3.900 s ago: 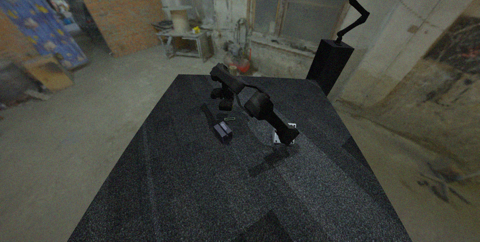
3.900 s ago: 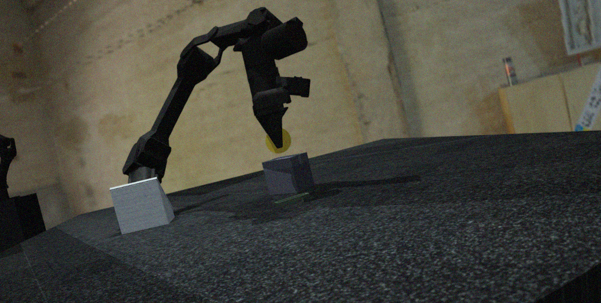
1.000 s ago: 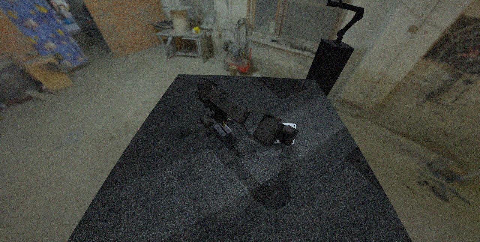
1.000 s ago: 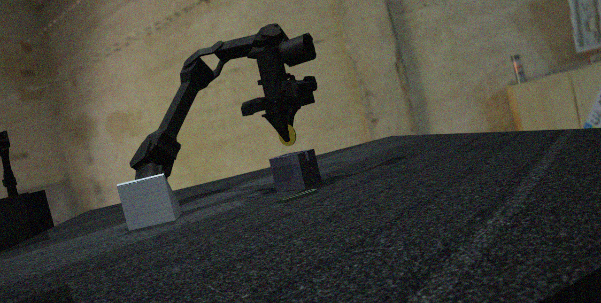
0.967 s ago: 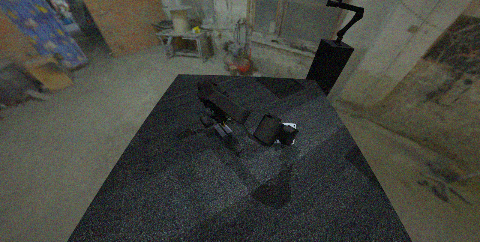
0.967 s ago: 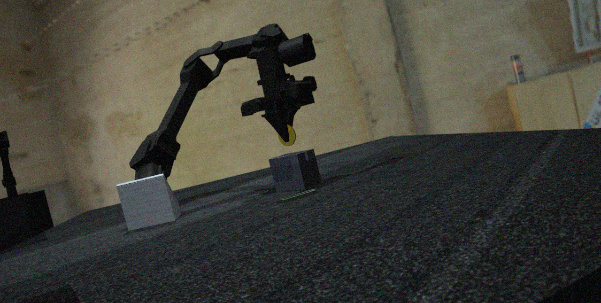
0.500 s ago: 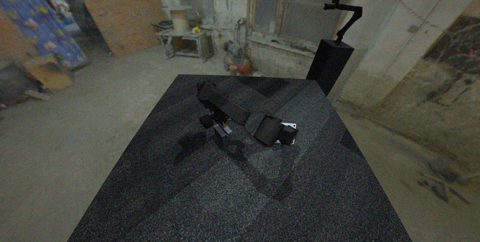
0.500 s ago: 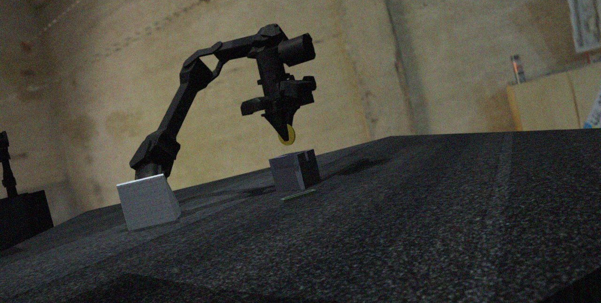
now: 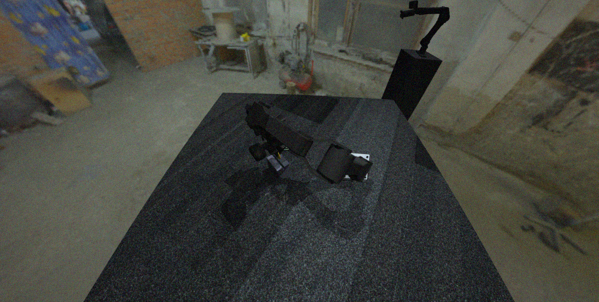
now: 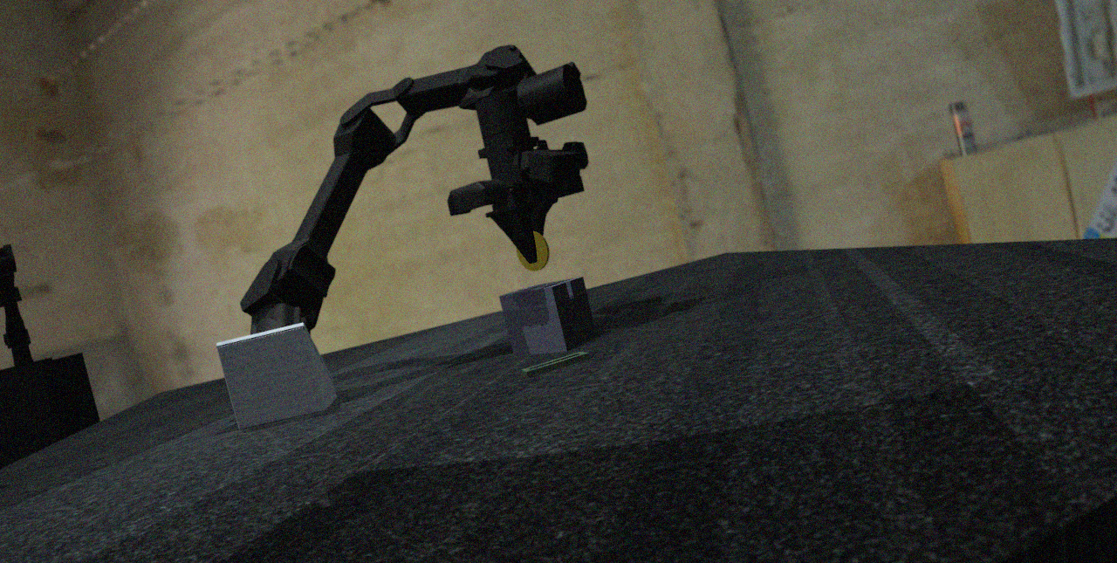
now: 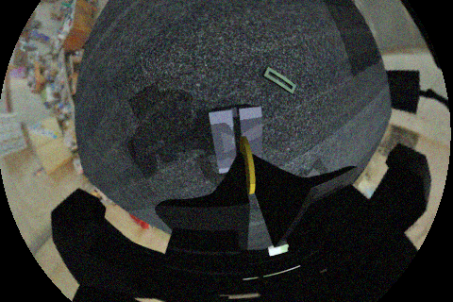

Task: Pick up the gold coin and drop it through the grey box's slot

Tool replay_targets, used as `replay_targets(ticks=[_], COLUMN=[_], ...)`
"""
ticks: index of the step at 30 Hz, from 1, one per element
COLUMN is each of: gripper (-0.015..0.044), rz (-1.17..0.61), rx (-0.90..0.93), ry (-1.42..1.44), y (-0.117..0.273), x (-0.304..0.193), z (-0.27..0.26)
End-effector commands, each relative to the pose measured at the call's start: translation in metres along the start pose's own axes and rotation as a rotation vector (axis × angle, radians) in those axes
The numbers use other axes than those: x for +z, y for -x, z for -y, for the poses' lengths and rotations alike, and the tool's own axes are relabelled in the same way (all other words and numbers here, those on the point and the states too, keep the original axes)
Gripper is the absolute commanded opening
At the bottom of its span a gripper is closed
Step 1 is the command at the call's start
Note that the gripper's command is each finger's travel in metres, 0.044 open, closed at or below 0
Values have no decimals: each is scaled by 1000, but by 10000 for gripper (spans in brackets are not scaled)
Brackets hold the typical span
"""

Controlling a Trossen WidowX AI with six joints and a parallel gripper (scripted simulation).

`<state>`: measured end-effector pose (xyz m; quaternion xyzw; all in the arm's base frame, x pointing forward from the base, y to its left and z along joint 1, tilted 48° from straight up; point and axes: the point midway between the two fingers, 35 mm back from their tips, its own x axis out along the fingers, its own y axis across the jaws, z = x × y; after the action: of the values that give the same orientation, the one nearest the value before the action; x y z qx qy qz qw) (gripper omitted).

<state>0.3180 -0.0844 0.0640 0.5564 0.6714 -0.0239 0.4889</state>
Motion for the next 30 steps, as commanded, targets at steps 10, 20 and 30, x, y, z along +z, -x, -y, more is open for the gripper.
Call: replay_targets(ticks=[10,20,30], gripper=[0,0,131], rz=[-1,-1,0], rx=[2,2,-4], ry=[-8,-8,-3], y=[-9,-16,-17], x=[-2,-1,-1], z=[-1,-1,-1])
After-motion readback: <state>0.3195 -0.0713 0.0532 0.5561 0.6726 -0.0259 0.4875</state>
